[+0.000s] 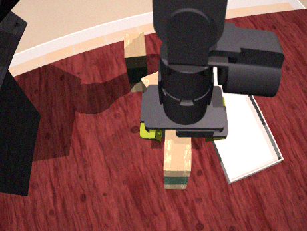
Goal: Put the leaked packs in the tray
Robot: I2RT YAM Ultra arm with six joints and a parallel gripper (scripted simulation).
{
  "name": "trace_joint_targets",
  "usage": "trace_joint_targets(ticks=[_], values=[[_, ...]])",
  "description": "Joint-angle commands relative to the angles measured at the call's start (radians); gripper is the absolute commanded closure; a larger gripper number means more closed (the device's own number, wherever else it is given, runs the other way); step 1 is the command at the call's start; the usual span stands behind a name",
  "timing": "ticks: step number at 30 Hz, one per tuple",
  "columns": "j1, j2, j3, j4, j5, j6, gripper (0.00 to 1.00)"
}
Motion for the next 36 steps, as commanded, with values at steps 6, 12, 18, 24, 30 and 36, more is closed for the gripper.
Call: trace_joint_targets(ticks=[6,12,18,24,30,36], values=[[-0.008,-0.020,-0.023,-0.030,-0.015,-0.010,0.24],[0.066,0.012,-0.031,-0.008,0.043,-0.037,0.24],[0.346,0.029,-0.066,0.030,0.255,-0.151,0.24],[0.599,0.064,-0.081,0.061,0.472,-0.219,0.24],[0.630,0.064,-0.082,0.077,0.516,-0.218,0.24],[0.632,0.065,-0.083,0.079,0.520,-0.218,0.24]])
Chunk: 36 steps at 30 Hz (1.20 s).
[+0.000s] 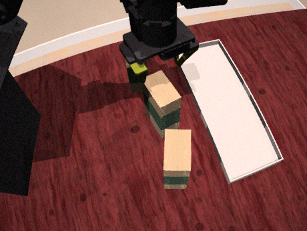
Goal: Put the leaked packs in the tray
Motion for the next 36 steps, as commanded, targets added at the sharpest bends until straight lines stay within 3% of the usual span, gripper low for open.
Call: trace_joint_targets(ticks=[1,7,15,36], values=[[0.015,0.015,-0.016,0.015,0.011,-0.013,0.24],[-0.023,0.070,0.026,0.067,-0.014,-0.023,0.24],[-0.059,0.204,0.058,0.177,-0.045,-0.046,0.24],[-0.047,0.188,0.060,0.170,-0.047,-0.046,0.24]])
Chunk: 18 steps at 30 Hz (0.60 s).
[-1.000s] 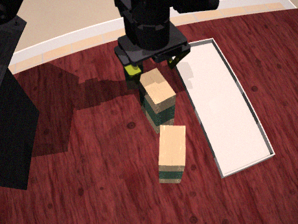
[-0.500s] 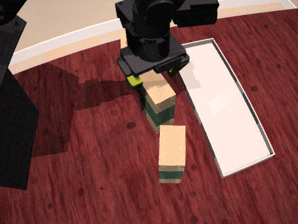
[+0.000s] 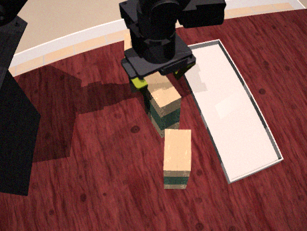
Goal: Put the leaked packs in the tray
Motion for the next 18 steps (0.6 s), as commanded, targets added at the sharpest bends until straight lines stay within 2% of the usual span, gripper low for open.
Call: trace_joint_targets(ticks=[1,18], values=[[0.007,-0.012,0.024,-0.001,-0.014,-0.009,0.24],[0.016,-0.004,0.027,-0.016,-0.011,-0.003,0.24]])
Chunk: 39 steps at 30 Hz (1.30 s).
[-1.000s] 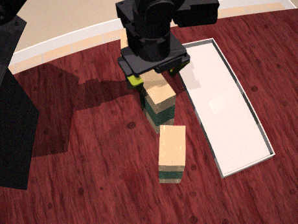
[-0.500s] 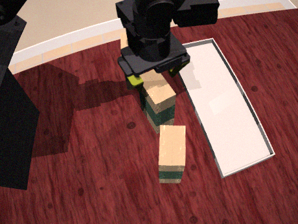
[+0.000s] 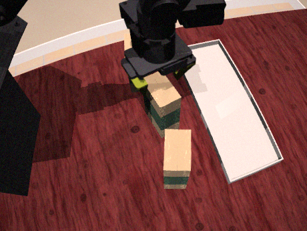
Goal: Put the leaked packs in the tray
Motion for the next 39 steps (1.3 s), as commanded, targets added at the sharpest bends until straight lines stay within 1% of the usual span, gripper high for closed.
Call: trace_joint_targets(ticks=[1,16,19,21,22,23,28,36,38,39], values=[[0.017,0.001,0.029,-0.017,-0.010,-0.001,0.24],[0.020,0.015,0.021,-0.020,-0.006,0.004,0.24],[0.015,0.021,0.036,0.006,-0.009,0.001,0.24],[0.015,0.021,0.036,0.006,-0.009,0.001,0.24],[0.010,0.002,0.036,0.013,-0.010,-0.001,0.24],[0.004,0.030,0.038,0.017,-0.011,-0.004,0.24],[-0.015,0.069,0.050,0.046,-0.019,-0.014,0.24],[-0.037,0.157,0.082,0.106,-0.038,-0.027,0.24],[-0.037,0.157,0.082,0.106,-0.038,-0.027,0.24],[-0.025,0.169,0.087,0.114,-0.040,-0.028,0.24]])
